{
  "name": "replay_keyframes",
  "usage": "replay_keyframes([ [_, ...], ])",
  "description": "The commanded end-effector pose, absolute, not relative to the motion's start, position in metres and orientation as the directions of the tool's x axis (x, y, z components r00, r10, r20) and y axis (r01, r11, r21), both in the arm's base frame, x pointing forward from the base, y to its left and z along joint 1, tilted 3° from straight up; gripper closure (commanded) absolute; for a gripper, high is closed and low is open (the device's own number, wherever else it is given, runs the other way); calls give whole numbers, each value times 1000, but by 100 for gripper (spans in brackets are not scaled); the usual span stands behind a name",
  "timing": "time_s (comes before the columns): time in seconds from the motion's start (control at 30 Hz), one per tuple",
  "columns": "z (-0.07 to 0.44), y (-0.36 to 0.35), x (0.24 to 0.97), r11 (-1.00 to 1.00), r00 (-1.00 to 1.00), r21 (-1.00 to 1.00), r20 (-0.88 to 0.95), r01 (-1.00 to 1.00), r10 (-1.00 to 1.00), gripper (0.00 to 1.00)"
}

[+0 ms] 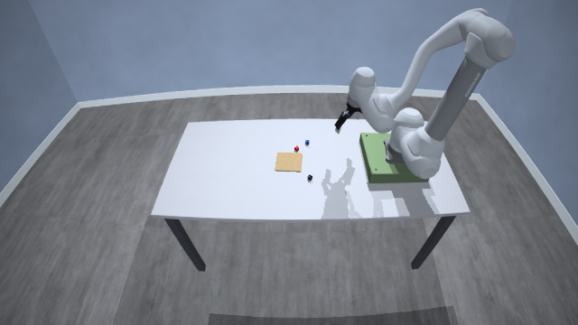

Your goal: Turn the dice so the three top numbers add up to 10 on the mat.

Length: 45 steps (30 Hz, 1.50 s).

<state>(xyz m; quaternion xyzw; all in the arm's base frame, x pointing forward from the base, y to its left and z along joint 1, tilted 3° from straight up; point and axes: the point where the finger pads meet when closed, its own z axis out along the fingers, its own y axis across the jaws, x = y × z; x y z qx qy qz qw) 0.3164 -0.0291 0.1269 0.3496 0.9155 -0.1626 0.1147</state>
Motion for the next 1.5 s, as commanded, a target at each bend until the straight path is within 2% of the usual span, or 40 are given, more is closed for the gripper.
replay_keyframes([
  [0.0, 127, -29, 316, 703, -729, -218, -324, 677, 603, 0],
  [0.6, 127, -28, 320, 696, -722, -213, -319, 686, 614, 0],
  [0.73, 123, -21, 370, 586, -604, -152, -252, 796, 756, 0],
  [1.03, 109, -27, 452, 383, -391, -79, -145, 920, 909, 0],
  [1.1, 109, -27, 452, 383, -391, -79, -145, 920, 909, 0],
  [1.3, 91, -47, 524, 189, -190, -33, -52, 981, 980, 0],
  [1.47, 86, -53, 538, 149, -149, -26, -34, 989, 988, 0],
])
